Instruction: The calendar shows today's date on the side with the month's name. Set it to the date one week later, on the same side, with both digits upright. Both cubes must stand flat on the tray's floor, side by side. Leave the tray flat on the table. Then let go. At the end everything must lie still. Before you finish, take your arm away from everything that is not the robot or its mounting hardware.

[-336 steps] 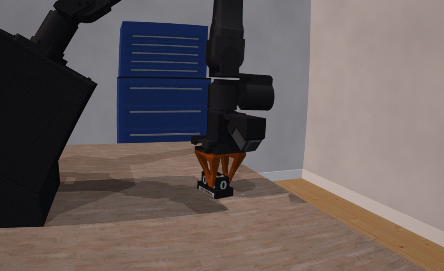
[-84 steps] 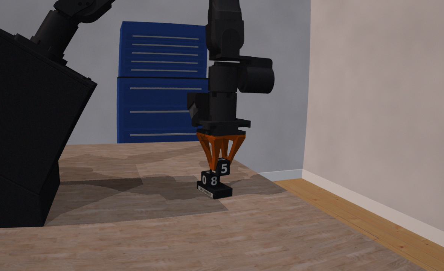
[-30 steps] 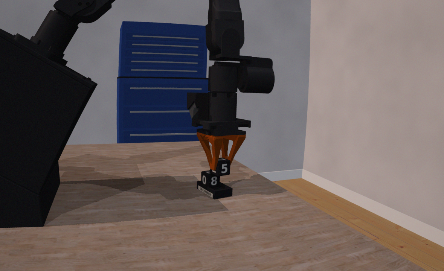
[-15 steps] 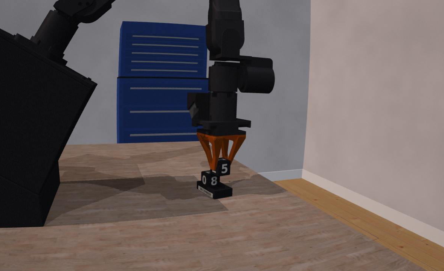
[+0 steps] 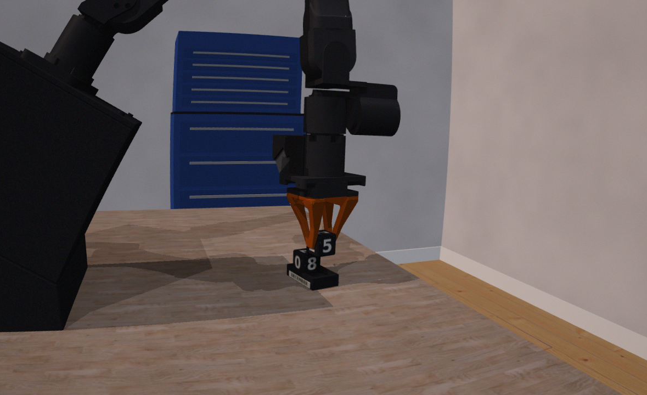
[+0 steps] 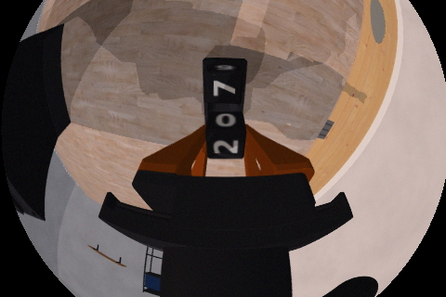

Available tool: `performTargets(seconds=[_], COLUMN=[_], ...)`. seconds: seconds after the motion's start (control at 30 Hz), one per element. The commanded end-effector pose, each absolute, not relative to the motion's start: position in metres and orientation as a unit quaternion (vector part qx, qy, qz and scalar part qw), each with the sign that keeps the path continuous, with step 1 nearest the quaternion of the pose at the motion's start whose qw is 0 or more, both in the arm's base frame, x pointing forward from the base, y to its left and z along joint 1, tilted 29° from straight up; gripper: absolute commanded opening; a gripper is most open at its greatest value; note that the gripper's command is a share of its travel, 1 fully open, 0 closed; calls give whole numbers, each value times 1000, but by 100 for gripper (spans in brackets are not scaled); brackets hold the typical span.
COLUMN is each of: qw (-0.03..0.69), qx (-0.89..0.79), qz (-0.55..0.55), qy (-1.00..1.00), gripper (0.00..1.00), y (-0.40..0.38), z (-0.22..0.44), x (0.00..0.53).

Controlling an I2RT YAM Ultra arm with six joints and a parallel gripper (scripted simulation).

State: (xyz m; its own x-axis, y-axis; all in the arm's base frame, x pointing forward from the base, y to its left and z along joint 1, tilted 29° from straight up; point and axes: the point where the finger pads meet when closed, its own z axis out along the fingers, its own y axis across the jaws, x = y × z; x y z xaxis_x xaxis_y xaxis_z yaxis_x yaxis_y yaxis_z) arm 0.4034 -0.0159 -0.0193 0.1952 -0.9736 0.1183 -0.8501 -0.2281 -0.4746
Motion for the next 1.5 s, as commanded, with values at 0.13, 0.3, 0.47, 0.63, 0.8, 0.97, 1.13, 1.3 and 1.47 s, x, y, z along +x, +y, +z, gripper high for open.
performTargets(seconds=[0.13, 0.3, 0.47, 0.63, 0.8, 0.97, 1.13, 1.3, 1.47], qw=[159, 159, 159, 159, 159, 159, 159, 159, 159], qx=[-757, -757, -757, -757, -757, -757, -757, -757, -757], qz=[-203, -203, -203, -203, -203, -203, -203, -202, -202], qy=[600, 600, 600, 600, 600, 600, 600, 600, 600], gripper=[26, 26, 26, 26, 26, 26, 26, 26, 26], y=[-15, -15, -15, -15, -15, -15, -15, -15, -15], z=[-16, -16, -17, -19, -22, -26, -29, -32, -35], x=[405, 406, 406, 407, 409, 411, 412, 414, 416])
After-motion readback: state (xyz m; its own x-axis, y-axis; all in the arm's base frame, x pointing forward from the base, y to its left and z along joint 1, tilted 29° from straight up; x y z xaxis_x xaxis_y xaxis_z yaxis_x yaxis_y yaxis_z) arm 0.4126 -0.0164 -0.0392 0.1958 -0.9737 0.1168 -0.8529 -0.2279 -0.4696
